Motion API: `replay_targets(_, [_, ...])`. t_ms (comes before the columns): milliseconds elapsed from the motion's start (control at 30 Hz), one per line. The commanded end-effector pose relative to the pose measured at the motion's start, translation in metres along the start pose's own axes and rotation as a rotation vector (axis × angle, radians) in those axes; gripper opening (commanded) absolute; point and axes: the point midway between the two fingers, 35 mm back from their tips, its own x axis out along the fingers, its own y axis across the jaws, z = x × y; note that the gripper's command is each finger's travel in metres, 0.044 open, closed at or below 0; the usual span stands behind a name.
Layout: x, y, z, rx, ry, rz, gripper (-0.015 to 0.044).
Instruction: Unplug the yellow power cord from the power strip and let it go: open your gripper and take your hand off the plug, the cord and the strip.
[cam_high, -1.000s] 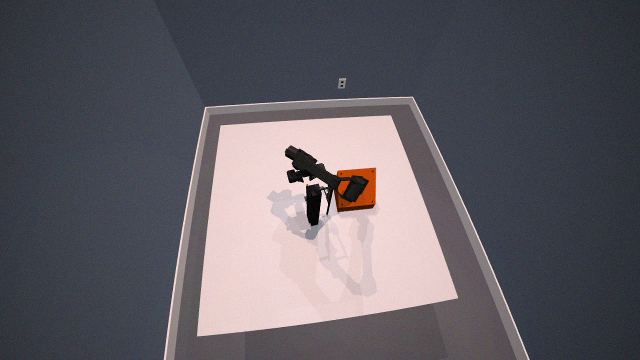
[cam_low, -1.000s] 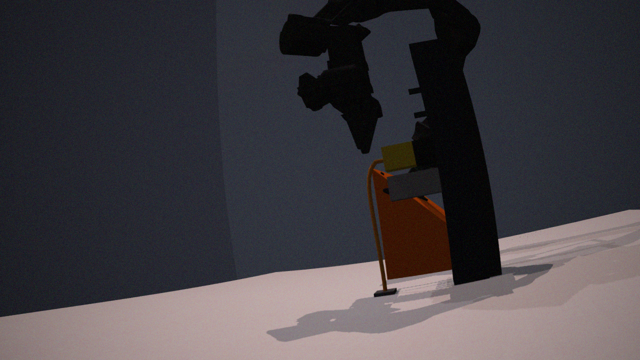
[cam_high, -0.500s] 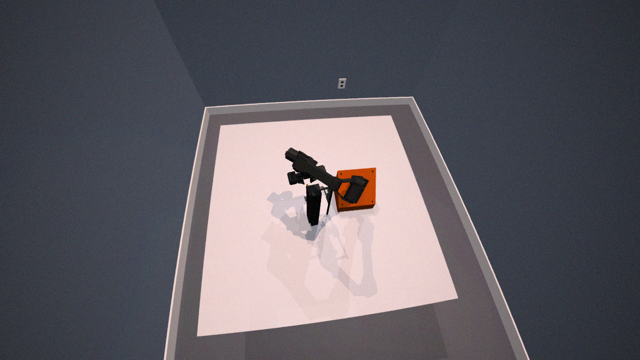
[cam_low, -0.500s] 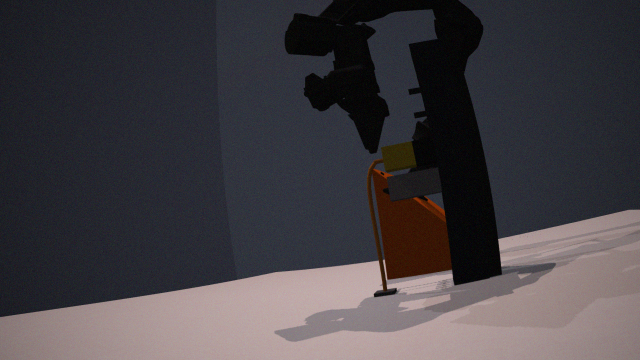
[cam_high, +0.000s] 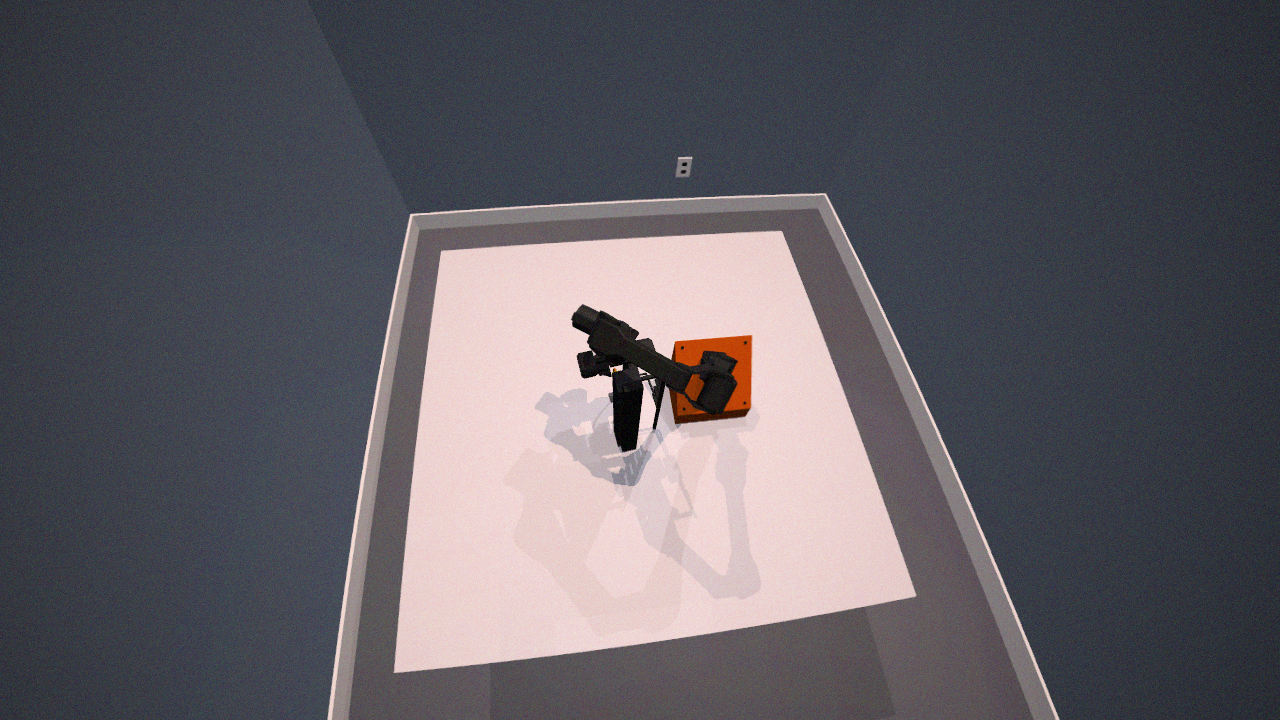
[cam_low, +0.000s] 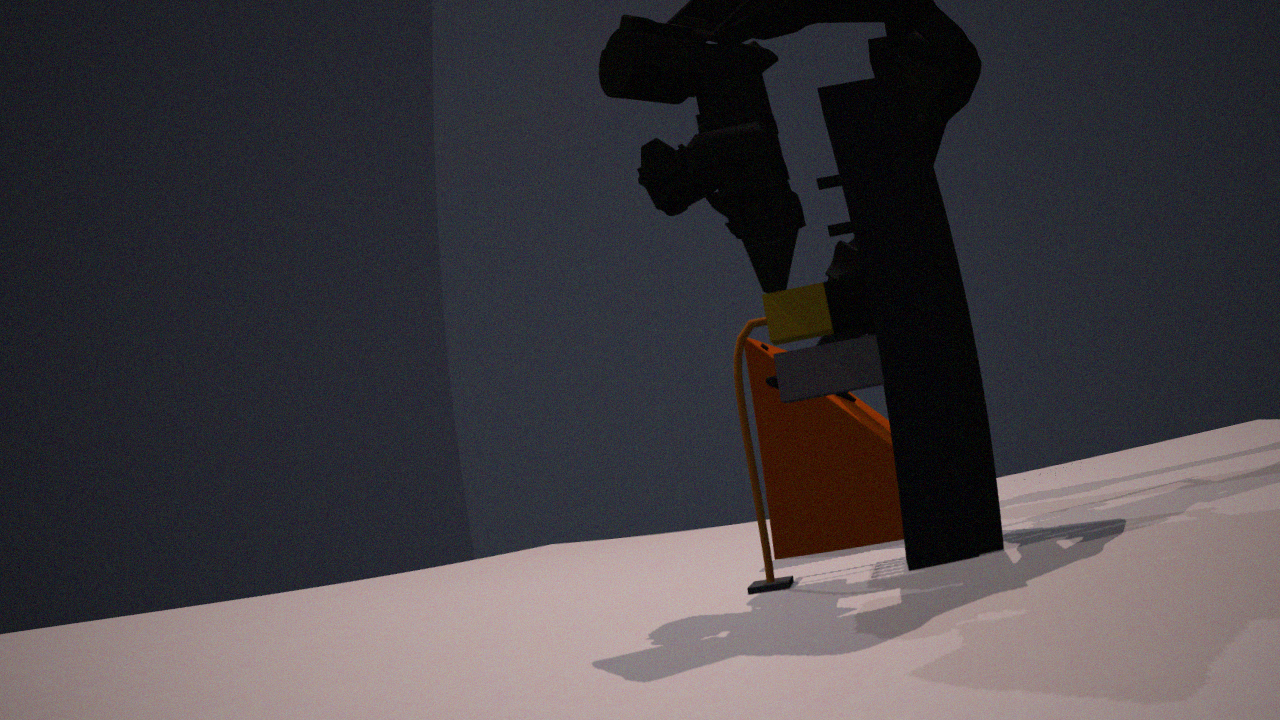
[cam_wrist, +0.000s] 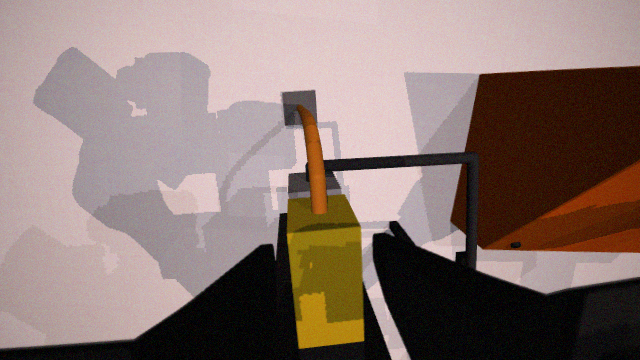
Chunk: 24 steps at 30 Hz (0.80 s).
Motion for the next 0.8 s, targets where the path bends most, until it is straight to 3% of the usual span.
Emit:
replay_targets(0, [-0.001,-0.001,-0.005,0.004,0.002,0.004,0.0160])
replay_targets(433, [0.011,0.000,-0.005,0.004,0.002,0.004,0.0160])
replay_targets(567, [0.009,-0.001,-0.004,0.000,0.000,0.000,0.0055])
replay_targets(767, [0.009,-0.001,-0.004,0.000,0.000,0.000,0.0015])
